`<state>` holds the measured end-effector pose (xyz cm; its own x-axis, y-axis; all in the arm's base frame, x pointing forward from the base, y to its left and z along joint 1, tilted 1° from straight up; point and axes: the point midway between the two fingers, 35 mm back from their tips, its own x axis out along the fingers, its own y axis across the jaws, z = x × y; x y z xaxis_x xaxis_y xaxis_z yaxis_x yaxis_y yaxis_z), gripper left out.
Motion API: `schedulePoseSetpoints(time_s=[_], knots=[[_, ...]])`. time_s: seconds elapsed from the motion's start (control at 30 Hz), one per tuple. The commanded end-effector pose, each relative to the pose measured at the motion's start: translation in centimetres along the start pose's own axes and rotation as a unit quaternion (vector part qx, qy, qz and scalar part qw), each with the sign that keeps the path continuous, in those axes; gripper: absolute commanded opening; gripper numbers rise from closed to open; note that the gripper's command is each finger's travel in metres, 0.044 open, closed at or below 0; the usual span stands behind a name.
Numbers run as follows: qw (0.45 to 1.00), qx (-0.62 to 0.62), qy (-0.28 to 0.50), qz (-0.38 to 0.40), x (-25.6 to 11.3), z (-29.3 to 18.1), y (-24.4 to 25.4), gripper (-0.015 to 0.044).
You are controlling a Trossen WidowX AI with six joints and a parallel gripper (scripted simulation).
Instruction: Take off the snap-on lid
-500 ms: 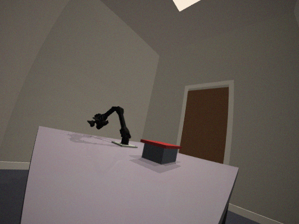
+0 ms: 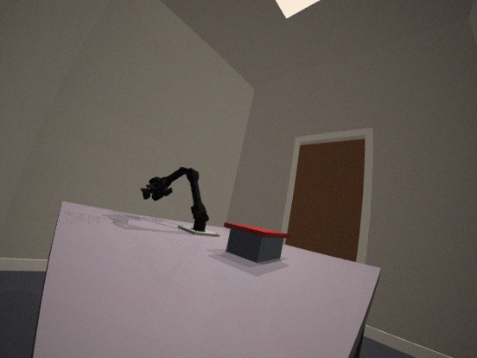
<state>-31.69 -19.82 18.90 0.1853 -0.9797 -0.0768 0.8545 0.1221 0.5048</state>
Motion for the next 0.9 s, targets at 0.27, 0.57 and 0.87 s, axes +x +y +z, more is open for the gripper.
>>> schedulePoseSetpoints(time_s=[0.27,0.57,0.87], knots=[[0.968,0.078,0.209,0.116,11.2,-4.7,9.9,0.0235],[0.908,0.111,0.377,0.145,16.3,-10.5,19.5,0.0235],[0.854,0.084,0.492,0.147,17.2,-16.1,29.0,0.0235]])
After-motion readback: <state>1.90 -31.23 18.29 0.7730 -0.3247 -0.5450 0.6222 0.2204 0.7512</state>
